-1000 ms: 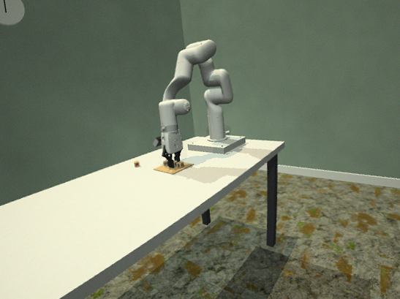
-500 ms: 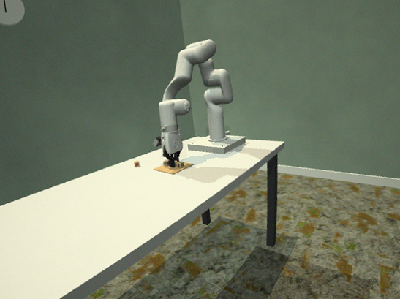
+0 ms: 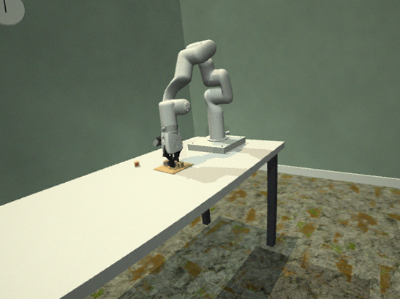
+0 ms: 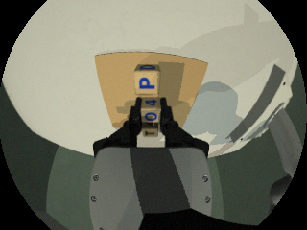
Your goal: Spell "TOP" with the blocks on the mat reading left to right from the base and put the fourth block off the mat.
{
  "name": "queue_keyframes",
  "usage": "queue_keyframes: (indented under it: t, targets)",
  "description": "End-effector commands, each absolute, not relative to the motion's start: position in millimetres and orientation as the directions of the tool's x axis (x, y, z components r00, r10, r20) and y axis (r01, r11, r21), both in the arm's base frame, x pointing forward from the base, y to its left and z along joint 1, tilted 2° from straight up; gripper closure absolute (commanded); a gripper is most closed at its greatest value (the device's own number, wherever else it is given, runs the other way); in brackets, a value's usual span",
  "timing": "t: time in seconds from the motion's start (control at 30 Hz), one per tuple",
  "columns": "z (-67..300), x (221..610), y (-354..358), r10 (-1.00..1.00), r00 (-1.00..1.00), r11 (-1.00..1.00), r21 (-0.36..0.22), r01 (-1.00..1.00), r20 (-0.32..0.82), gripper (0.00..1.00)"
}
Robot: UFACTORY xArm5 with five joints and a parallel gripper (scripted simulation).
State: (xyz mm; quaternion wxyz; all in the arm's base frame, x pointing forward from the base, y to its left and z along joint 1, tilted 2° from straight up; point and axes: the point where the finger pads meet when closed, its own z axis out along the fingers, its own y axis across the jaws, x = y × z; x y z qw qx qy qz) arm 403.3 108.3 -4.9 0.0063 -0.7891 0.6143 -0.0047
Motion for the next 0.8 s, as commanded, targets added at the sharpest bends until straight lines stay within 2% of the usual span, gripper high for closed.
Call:
queue_keyframes:
  t: [0.0,0.57,0.77]
  targets:
    - [-4,405,109,-0.969,0.245,-0.245,-0.019,-0.969,0.000,0.79]
    - [6,404,109,-0.969,0.245,-0.245,-0.019,-0.969,0.000,0.79]
    - [46,404,108,-0.969,0.245,-0.245,-0.019,-0.969,0.000,0.79]
